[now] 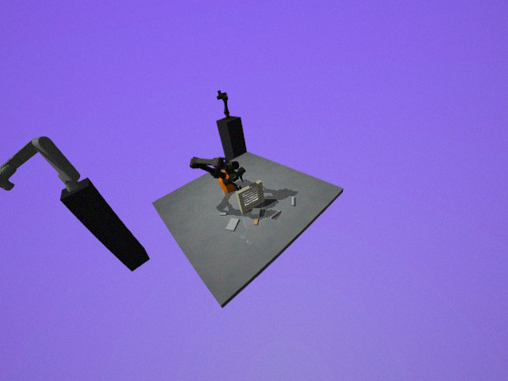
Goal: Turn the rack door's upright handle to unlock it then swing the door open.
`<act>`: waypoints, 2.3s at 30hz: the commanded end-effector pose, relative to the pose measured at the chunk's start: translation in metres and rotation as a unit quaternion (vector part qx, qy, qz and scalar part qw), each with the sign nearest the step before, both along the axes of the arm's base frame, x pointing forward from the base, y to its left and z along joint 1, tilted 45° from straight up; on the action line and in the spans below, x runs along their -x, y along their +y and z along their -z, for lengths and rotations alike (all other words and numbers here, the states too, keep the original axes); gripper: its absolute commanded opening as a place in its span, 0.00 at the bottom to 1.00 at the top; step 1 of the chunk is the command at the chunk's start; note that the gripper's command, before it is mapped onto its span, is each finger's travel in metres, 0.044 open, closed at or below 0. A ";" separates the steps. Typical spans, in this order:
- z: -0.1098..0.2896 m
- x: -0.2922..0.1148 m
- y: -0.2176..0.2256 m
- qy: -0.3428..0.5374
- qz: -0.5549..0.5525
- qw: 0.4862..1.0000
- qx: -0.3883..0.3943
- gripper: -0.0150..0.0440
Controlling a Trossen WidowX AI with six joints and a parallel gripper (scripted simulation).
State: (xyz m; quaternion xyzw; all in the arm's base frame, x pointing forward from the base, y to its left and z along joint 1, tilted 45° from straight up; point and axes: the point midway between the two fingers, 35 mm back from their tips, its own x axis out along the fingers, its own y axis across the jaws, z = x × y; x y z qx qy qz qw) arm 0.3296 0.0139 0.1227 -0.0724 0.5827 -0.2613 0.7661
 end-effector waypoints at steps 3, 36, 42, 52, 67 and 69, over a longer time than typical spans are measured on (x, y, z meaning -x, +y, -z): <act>0.004 0.004 0.001 0.048 0.011 0.998 0.047 0.74; 0.029 0.011 -0.021 0.130 0.013 0.982 0.135 0.74; 0.036 0.011 -0.028 0.130 0.013 0.982 0.135 0.74; 0.047 0.013 -0.039 0.130 0.013 0.982 0.136 0.74; 0.055 0.015 -0.048 0.130 0.013 0.982 0.137 0.47; 0.055 0.015 -0.048 0.130 0.013 0.982 0.137 0.42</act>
